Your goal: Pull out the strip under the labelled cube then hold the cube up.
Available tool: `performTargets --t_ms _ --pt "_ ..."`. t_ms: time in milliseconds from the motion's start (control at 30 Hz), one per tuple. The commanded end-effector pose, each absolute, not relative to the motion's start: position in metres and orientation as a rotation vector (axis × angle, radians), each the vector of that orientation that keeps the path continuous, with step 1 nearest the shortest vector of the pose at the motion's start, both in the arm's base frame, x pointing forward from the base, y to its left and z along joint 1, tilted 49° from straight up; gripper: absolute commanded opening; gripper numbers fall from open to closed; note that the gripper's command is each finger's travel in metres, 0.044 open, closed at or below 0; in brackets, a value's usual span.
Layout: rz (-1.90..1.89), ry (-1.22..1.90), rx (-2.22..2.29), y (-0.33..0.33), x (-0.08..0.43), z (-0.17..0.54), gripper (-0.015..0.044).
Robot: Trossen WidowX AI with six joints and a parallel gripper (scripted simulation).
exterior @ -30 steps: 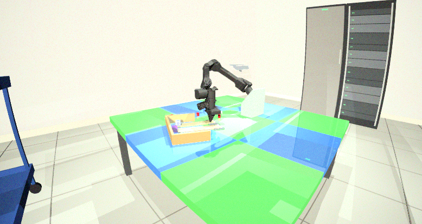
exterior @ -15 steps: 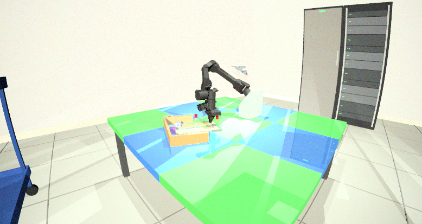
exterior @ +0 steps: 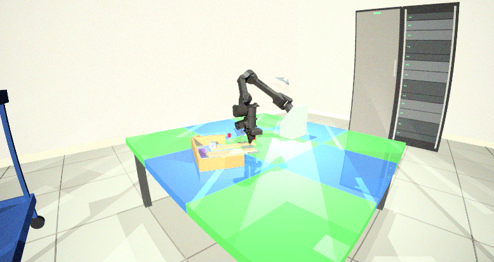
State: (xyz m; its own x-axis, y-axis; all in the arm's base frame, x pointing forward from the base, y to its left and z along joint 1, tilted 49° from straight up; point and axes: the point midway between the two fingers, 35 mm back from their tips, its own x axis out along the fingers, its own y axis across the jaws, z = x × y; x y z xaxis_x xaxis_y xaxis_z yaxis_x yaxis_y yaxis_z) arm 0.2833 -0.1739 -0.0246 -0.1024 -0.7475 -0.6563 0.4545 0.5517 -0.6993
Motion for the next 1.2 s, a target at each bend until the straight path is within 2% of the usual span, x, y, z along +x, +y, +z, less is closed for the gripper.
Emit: performTargets --t_ms 0,1167 --pt "-1.04 1.343 -0.283 -0.172 0.271 -0.03 0.0" --pt "-1.039 1.346 -0.283 -0.151 0.225 -0.047 0.0"
